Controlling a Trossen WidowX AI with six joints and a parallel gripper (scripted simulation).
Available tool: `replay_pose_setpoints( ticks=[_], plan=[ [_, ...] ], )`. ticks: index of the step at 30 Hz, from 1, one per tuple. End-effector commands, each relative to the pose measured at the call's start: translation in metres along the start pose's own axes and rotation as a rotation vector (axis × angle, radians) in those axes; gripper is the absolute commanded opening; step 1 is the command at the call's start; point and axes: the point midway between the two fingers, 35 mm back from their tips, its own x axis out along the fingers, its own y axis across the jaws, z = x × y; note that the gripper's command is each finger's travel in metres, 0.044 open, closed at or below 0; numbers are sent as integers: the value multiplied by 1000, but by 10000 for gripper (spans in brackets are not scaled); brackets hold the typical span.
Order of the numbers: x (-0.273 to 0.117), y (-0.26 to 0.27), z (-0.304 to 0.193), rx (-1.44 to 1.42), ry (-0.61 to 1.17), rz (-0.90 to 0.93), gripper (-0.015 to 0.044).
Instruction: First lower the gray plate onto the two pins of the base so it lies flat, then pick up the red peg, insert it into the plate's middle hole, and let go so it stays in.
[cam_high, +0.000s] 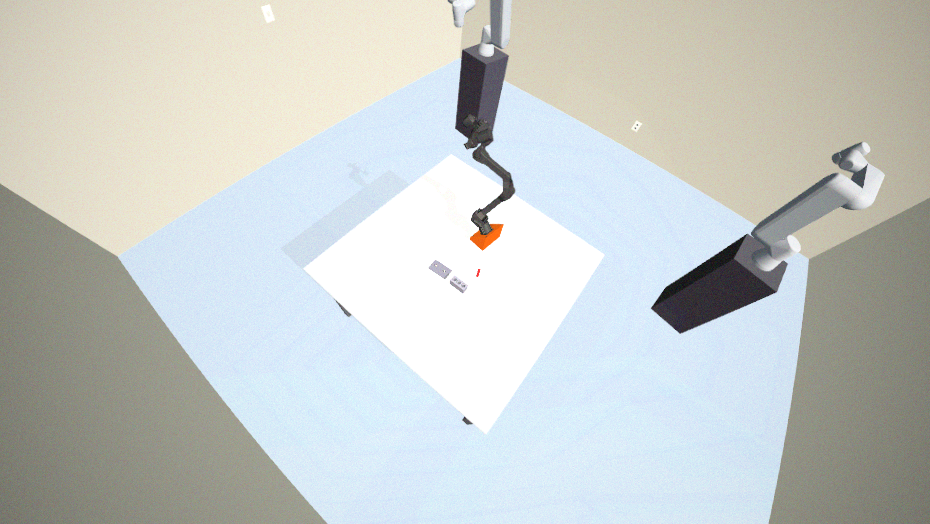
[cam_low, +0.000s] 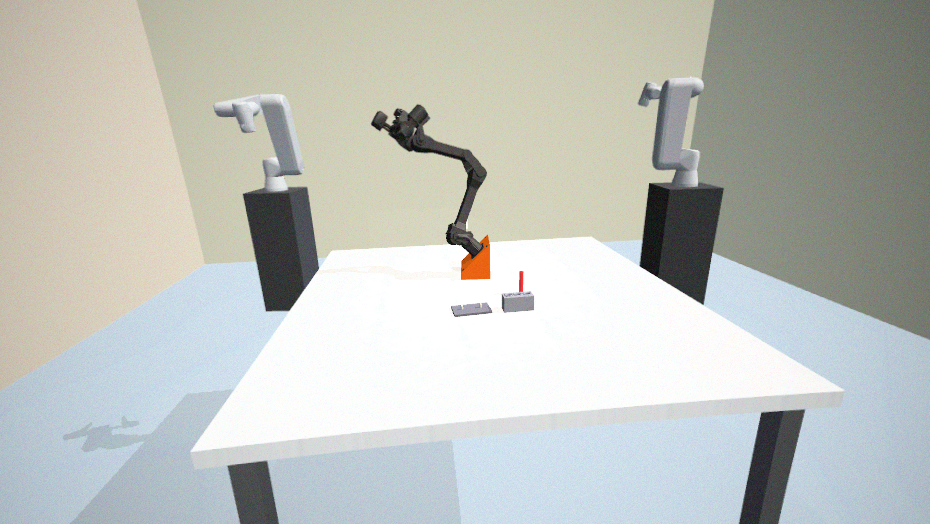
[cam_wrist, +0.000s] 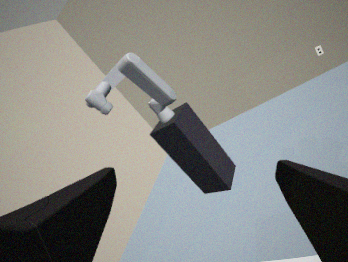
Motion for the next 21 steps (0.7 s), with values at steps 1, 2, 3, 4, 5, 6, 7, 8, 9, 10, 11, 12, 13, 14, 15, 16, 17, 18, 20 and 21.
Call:
replay_pose_setpoints(
  ticks=[1,2,3,4,5,6,7,8,9,10,11,12,13,14,15,16,17,18,20,21],
  plan=[
    [0,0,0,0,0,0,426],
    [0,1,-2,0,2,5,440],
    [2,5,-7,0,10,21,440],
    [3,11,-16,1,23,46,440],
    [6,18,-29,0,45,71,440],
    [8,25,-41,-1,70,91,440],
    [10,31,-53,-4,97,103,440],
    [11,37,-64,-7,124,115,440],
    [12,43,-76,-10,151,127,440],
    [12,49,-88,-13,178,138,440],
    [12,54,-100,-16,206,150,440],
    [12,61,-114,-27,238,166,440],
    [10,69,-130,-38,272,184,440],
    [8,76,-145,-49,307,202,440],
    [5,83,-161,-60,343,220,440],
    [1,89,-177,-71,378,238,440],
    [-4,96,-193,-82,415,256,440],
    [-9,102,-208,-93,451,274,440],
    [-22,112,-238,-110,525,306,440],
    [-29,117,-253,-117,562,321,440]
  ],
)
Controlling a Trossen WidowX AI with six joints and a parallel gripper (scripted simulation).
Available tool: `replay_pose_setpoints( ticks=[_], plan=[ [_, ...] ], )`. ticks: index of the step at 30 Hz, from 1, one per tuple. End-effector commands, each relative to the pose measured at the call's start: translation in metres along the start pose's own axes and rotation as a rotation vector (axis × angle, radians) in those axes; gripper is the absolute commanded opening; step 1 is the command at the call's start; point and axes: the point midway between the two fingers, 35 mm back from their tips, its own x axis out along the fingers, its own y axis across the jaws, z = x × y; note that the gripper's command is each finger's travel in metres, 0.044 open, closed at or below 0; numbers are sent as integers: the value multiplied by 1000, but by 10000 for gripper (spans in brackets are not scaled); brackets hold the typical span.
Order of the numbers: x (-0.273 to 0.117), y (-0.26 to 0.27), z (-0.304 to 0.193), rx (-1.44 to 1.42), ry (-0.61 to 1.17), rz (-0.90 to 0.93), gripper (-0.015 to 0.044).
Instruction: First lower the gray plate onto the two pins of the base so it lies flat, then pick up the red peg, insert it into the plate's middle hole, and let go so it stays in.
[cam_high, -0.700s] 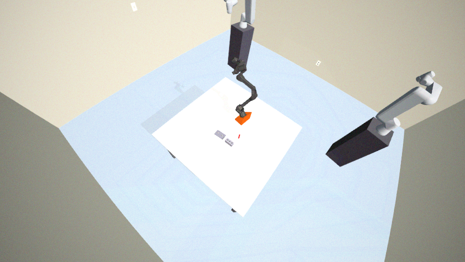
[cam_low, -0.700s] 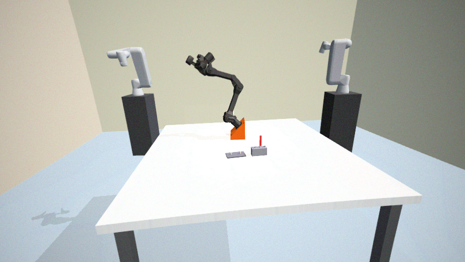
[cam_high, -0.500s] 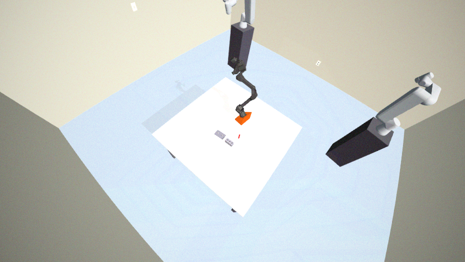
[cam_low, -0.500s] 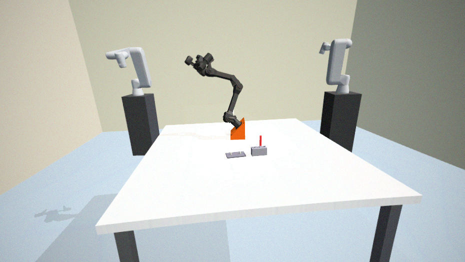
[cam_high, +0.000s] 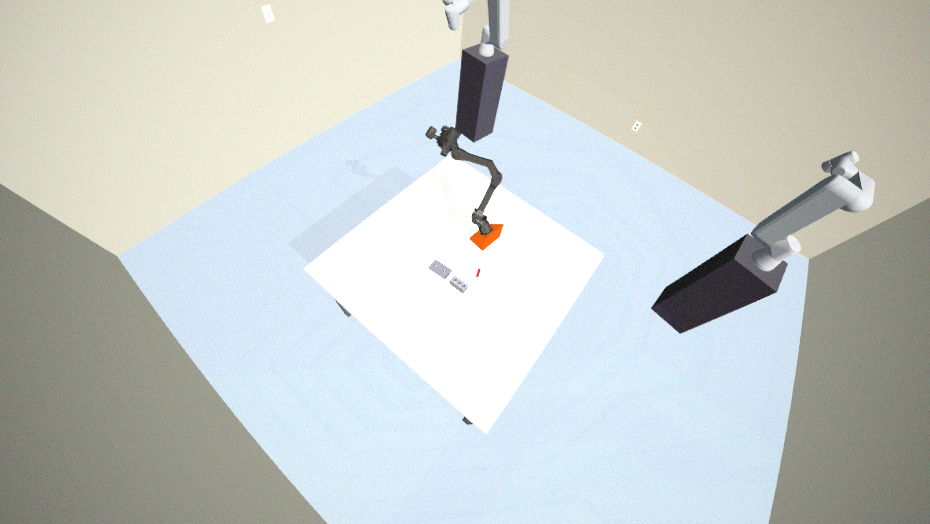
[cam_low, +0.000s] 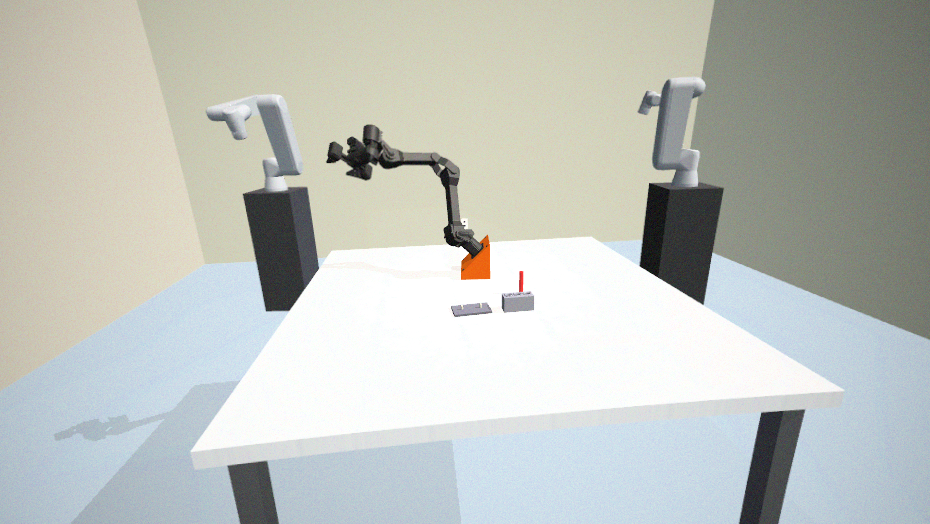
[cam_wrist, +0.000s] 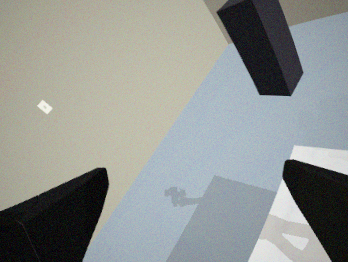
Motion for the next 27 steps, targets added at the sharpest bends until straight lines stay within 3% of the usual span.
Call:
replay_pose_setpoints(
  ticks=[1,11,21,27],
  plan=[
    [6,25,-56,-27,125,66,440],
    [-16,69,-181,-51,433,179,440],
    [-86,102,-292,-107,754,297,440],
    [-148,111,-351,-175,957,352,440]
  ],
)
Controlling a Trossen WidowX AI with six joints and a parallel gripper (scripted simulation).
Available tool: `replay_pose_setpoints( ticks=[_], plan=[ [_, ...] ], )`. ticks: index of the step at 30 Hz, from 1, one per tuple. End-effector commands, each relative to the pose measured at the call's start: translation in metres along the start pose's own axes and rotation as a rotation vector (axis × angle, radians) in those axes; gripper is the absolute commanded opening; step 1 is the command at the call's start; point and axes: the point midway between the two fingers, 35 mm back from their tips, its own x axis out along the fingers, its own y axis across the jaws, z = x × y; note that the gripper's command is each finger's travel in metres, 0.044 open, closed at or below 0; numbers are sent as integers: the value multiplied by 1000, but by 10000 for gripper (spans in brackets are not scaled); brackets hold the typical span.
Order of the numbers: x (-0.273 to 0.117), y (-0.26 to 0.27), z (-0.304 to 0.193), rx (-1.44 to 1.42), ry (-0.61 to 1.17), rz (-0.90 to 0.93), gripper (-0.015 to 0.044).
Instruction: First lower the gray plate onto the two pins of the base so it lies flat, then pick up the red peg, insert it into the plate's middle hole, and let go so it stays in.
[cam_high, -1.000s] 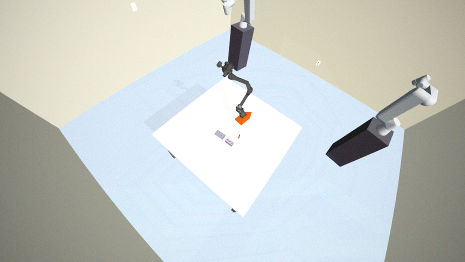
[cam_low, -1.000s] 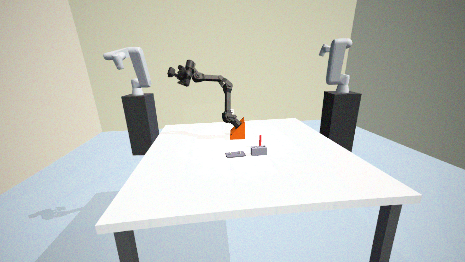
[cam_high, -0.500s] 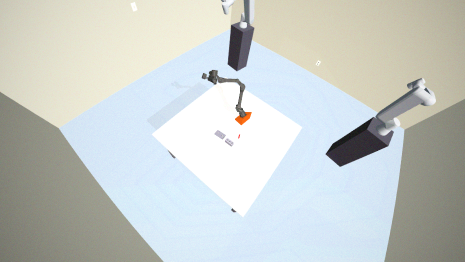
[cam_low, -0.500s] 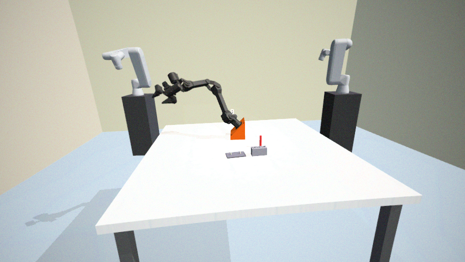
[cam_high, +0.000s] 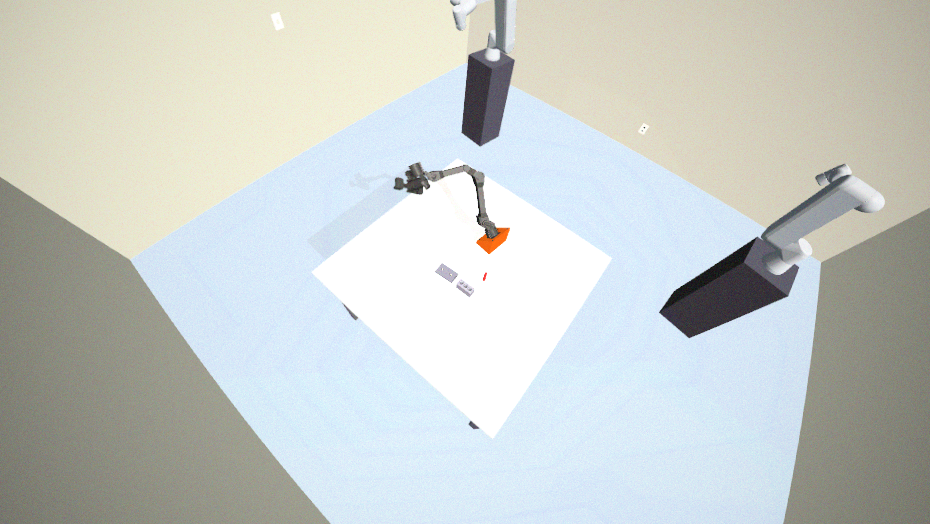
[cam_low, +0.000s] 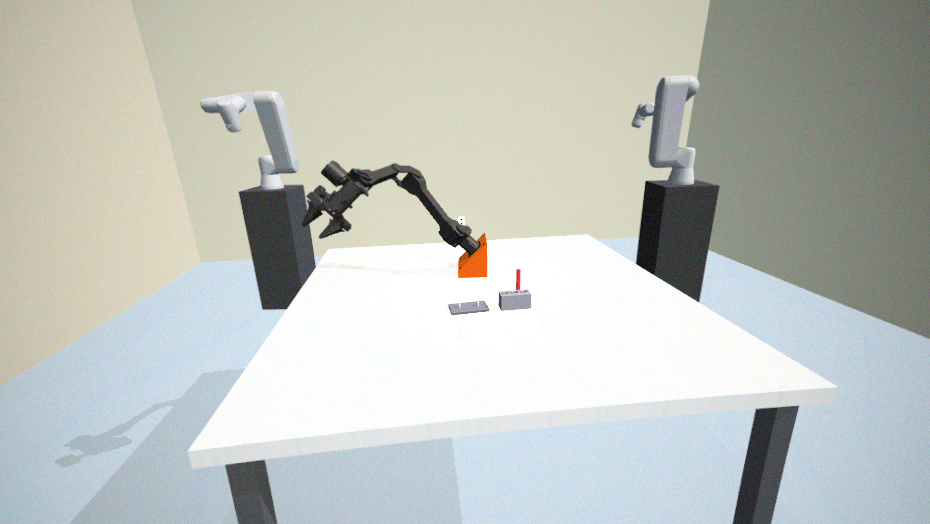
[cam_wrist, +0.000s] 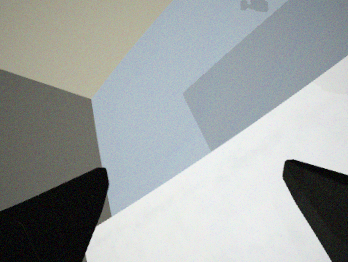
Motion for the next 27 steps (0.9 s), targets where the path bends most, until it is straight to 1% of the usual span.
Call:
replay_pose_setpoints(
  ticks=[1,4,7,13,20,27],
  plan=[
    [3,15,-46,-7,116,14,440],
    [2,25,-88,-9,212,12,440],
    [-6,35,-142,-18,333,0,440],
    [-40,44,-244,-58,549,-53,440],
    [-105,32,-350,-145,746,-160,440],
    [-188,-5,-435,-277,860,-300,440]
  ],
)
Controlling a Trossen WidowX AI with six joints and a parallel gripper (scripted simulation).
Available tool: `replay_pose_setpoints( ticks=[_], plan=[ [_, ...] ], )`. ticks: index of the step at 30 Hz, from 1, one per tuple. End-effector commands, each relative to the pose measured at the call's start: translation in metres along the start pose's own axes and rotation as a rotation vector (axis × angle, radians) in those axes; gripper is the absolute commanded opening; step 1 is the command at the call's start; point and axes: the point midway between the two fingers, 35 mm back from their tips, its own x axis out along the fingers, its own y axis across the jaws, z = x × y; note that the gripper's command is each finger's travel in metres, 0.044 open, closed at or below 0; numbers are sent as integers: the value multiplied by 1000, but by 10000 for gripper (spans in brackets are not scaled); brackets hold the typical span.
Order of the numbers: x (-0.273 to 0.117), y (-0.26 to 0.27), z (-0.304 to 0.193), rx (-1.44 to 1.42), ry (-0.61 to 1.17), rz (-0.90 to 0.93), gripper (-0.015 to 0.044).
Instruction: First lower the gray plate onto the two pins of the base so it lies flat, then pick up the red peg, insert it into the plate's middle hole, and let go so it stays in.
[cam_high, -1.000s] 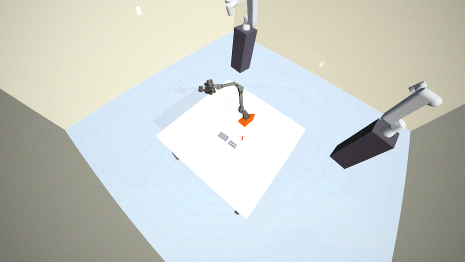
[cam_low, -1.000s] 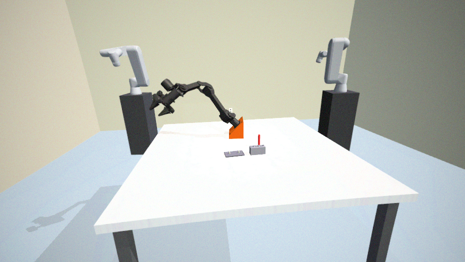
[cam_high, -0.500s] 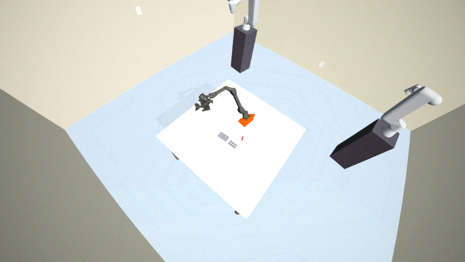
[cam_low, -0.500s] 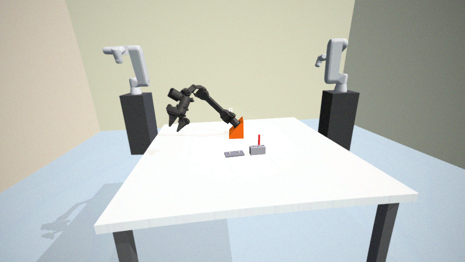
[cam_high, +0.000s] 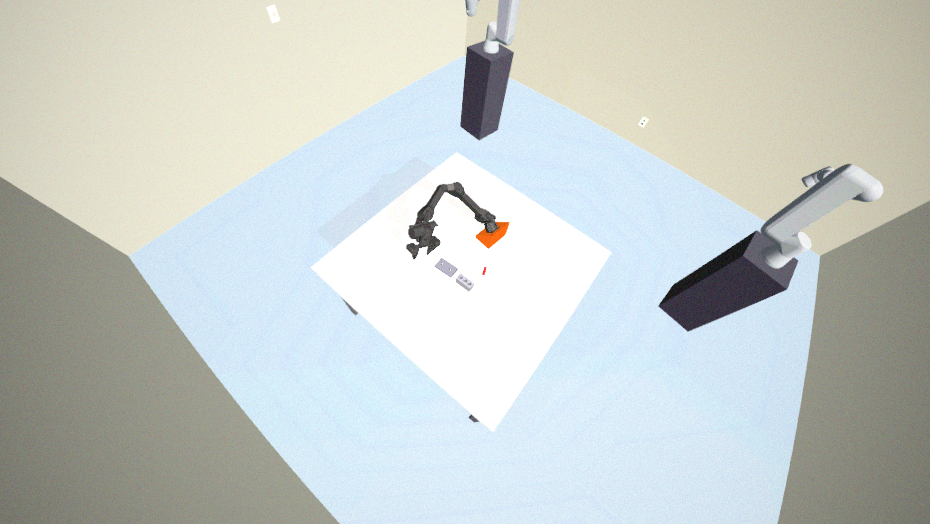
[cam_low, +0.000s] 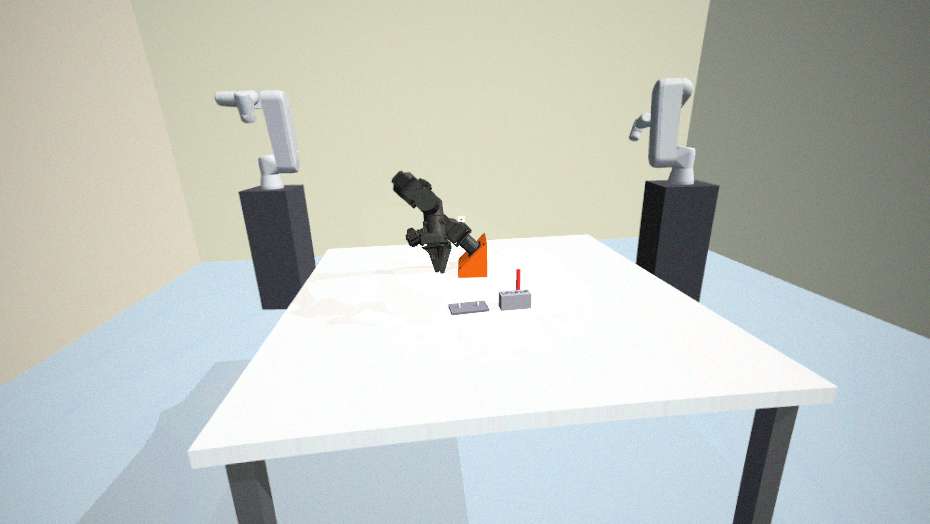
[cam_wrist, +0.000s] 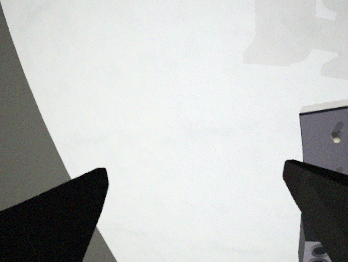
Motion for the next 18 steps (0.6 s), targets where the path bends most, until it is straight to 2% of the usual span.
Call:
replay_pose_setpoints(
  ticks=[1,6,11,14,18],
  plan=[
    [4,-18,-63,-44,47,-93,440],
    [3,-55,-139,-109,50,-229,440],
    [-4,-112,-208,-185,-29,-369,440],
    [-7,-130,-223,-205,-68,-403,440],
    [-7,-129,-218,-205,-68,-403,440]
  ],
)
